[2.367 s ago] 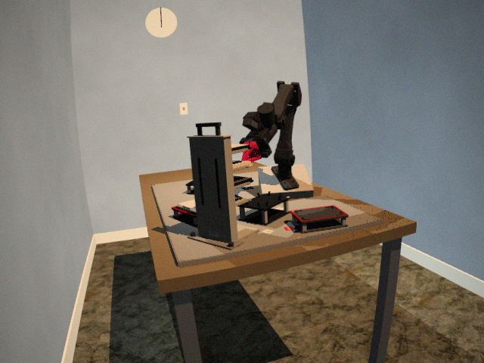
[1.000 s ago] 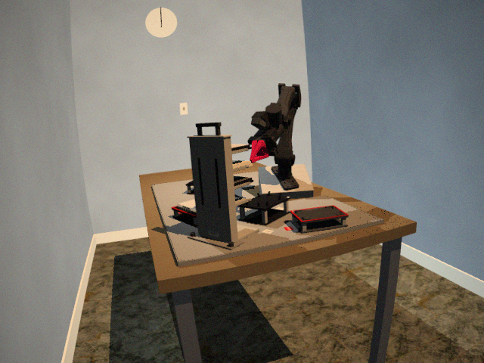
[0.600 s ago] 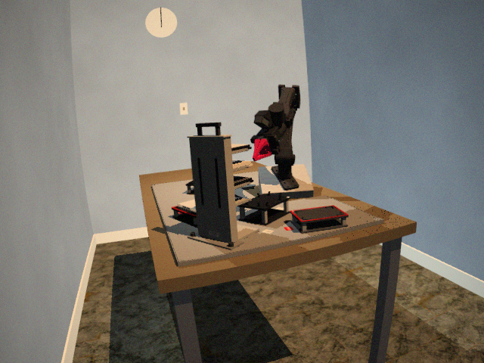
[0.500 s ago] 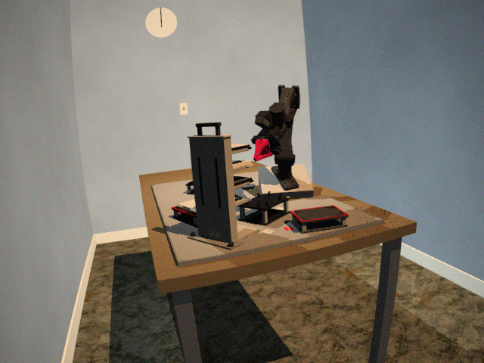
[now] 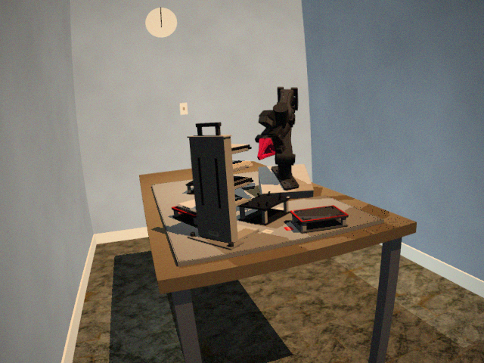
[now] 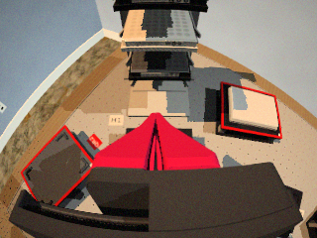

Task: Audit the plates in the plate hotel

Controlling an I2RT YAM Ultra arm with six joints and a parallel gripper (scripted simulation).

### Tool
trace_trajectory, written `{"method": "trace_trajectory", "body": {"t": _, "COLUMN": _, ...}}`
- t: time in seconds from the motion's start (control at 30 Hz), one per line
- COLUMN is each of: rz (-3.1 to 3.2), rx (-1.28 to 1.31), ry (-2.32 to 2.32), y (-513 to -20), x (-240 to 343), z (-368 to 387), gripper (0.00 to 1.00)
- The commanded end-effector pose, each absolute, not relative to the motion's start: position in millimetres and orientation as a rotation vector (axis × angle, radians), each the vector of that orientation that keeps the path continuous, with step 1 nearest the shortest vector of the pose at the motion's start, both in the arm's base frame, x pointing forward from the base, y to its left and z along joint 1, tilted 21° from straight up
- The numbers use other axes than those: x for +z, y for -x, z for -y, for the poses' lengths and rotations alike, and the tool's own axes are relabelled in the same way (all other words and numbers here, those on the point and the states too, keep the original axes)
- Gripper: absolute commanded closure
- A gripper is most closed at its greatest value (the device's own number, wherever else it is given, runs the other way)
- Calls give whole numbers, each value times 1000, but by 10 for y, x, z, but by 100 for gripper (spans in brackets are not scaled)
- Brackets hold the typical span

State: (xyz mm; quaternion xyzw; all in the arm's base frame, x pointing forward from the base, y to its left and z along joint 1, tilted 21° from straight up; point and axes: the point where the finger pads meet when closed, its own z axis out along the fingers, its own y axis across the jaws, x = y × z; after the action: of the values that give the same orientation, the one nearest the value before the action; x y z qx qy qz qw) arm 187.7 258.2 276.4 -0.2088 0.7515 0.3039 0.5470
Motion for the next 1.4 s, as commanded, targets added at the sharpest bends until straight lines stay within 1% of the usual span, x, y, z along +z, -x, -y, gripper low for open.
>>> {"method": "trace_trajectory", "body": {"t": 0.0, "rz": -1788, "rx": 712, "ry": 482, "y": -1821, "x": 2749, "z": -2497, "gripper": 100}}
{"method": "trace_trajectory", "body": {"t": 0.13, "rz": -1792, "rx": 708, "ry": 485, "y": -1771, "x": 2703, "z": -2457, "gripper": 100}}
{"method": "trace_trajectory", "body": {"t": 0.2, "rz": -1778, "rx": 720, "ry": 476, "y": -1754, "x": 2782, "z": -2446, "gripper": 100}}
{"method": "trace_trajectory", "body": {"t": 1.37, "rz": -1780, "rx": 711, "ry": 478, "y": -1786, "x": 2770, "z": -2469, "gripper": 100}}
